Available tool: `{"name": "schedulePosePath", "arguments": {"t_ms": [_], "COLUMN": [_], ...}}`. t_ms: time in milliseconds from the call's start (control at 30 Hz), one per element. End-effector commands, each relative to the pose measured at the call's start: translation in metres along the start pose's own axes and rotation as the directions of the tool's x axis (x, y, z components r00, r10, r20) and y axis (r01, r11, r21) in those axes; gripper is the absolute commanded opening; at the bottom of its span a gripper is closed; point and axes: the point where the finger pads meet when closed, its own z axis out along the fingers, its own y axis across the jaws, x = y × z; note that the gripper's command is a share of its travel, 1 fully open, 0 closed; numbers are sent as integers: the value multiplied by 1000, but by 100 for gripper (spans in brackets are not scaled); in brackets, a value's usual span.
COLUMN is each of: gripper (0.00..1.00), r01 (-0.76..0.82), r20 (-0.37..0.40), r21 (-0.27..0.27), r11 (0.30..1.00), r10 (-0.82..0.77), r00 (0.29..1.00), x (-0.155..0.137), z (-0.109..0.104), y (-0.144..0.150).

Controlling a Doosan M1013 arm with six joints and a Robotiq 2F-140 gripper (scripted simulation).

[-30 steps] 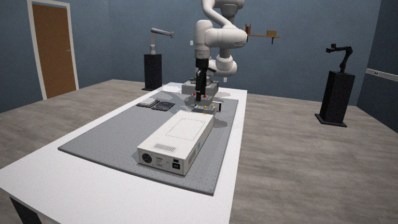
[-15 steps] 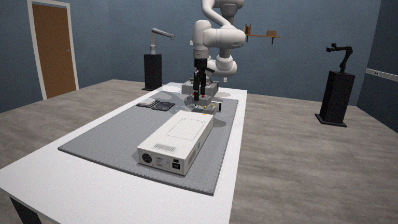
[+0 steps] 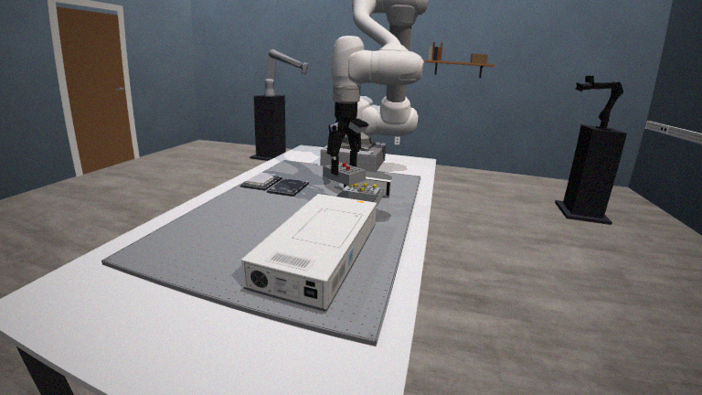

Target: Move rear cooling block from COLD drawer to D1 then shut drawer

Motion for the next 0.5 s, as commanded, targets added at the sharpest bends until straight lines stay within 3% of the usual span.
{"name": "schedulePosePath", "arguments": {"t_ms": [0,467], "gripper": [10,10], "r01": [-125,-431], "r20": [-7,-8], "r21": [-7,-4], "r11": [992,902], "r10": [125,431], "r00": [992,902], "x": [-11,-43], "z": [-4,-4], "y": [3,4]}}
